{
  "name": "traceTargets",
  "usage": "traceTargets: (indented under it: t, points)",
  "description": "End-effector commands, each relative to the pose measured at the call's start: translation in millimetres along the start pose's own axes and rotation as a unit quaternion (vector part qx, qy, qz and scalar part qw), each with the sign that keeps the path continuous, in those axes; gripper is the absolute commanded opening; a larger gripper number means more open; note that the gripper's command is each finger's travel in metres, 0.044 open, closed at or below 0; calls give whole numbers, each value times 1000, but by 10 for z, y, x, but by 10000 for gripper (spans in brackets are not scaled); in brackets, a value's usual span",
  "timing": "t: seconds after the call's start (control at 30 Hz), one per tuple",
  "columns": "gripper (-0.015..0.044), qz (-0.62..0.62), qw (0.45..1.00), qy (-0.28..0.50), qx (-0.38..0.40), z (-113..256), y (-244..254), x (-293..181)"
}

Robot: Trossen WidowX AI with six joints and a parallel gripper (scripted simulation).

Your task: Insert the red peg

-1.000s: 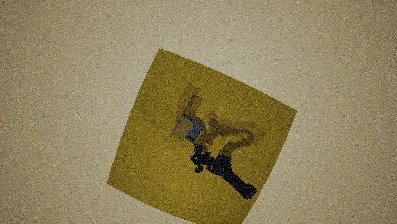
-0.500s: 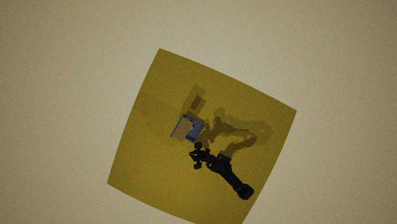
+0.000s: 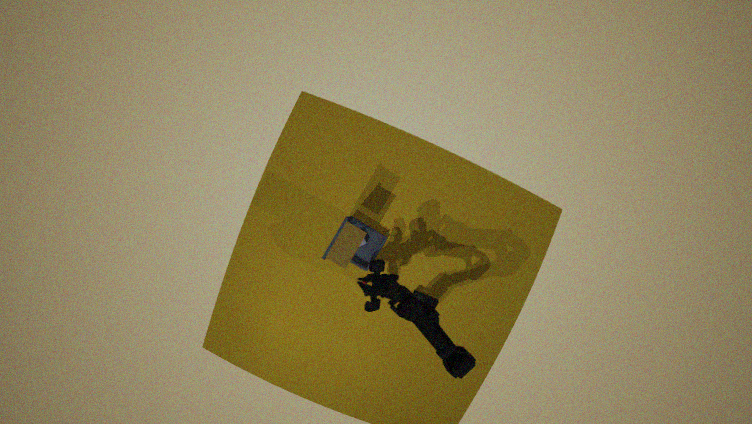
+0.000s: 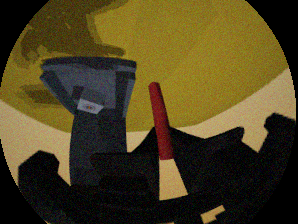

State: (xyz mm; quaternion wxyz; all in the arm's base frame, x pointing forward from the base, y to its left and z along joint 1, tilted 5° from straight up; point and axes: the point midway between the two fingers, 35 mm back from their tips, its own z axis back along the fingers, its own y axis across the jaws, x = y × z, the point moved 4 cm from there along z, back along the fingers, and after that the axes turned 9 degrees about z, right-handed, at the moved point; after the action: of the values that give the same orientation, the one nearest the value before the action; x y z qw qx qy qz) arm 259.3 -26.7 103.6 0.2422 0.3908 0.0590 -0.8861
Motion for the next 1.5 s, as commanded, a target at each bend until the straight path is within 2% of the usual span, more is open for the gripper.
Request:
traceTargets:
  t: [0.0, 1.47]
  points:
    - [0, -5, 1000, 0, 9, -7, 118, -2]
    - [0, -68, 994, -13, 89, -65, 1131, 210]
